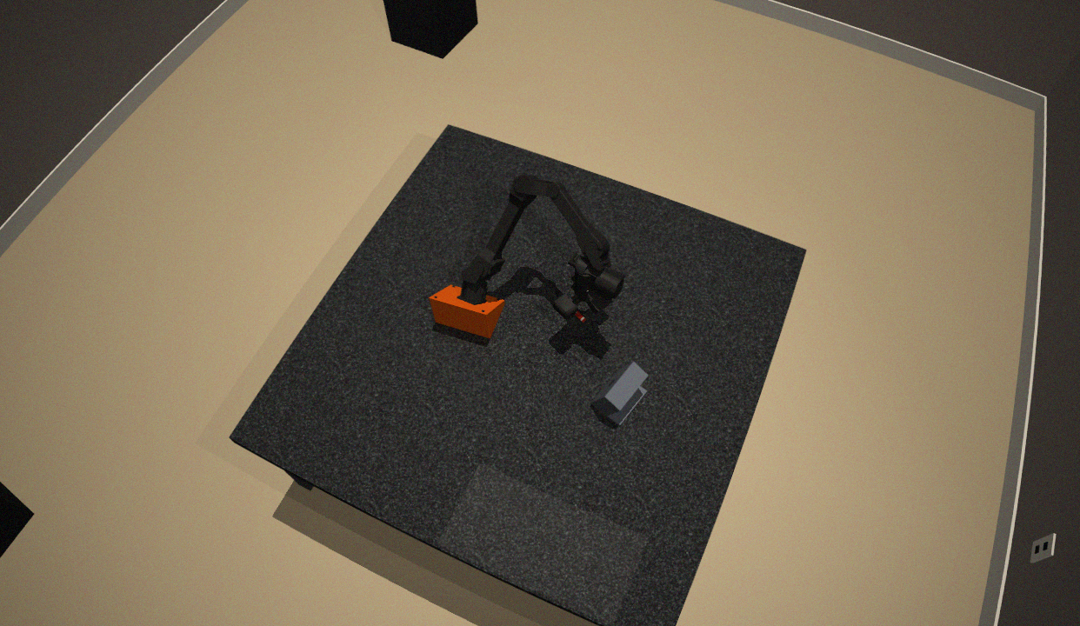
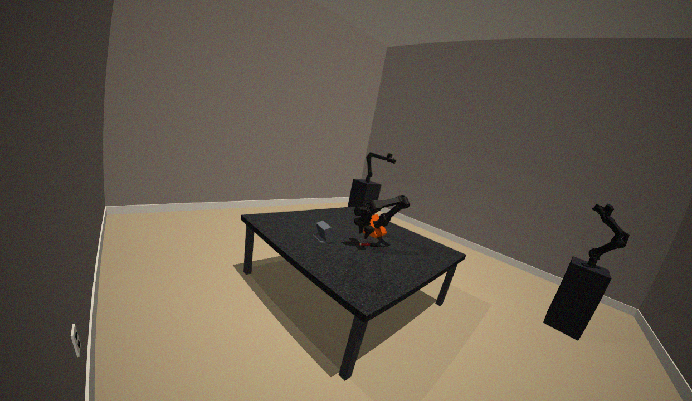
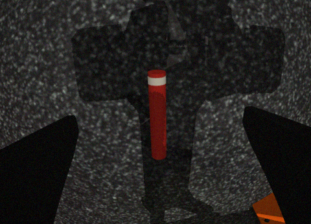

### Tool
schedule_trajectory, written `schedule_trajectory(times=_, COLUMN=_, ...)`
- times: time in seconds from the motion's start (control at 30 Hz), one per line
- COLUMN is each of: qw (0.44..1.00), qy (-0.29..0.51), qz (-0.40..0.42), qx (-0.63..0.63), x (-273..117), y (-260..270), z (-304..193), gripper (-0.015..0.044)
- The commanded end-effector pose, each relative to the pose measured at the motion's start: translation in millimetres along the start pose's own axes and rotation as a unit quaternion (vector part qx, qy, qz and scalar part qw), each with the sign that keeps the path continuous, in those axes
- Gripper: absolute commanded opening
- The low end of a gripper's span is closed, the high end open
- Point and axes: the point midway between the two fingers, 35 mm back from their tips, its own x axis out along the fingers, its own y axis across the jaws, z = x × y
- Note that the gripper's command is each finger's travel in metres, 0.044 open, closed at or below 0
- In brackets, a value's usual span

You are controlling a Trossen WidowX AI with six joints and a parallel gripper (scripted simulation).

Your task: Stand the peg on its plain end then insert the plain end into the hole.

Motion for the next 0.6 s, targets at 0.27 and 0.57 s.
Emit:
schedule_trajectory(times=0.27, qw=1.000, qy=0.005, qz=0.001, qx=0.004, x=22, y=0, z=-1, gripper=0.0440)
schedule_trajectory(times=0.57, qw=1.000, qy=0.005, qz=0.001, qx=0.003, x=36, y=0, z=-2, gripper=0.0440)
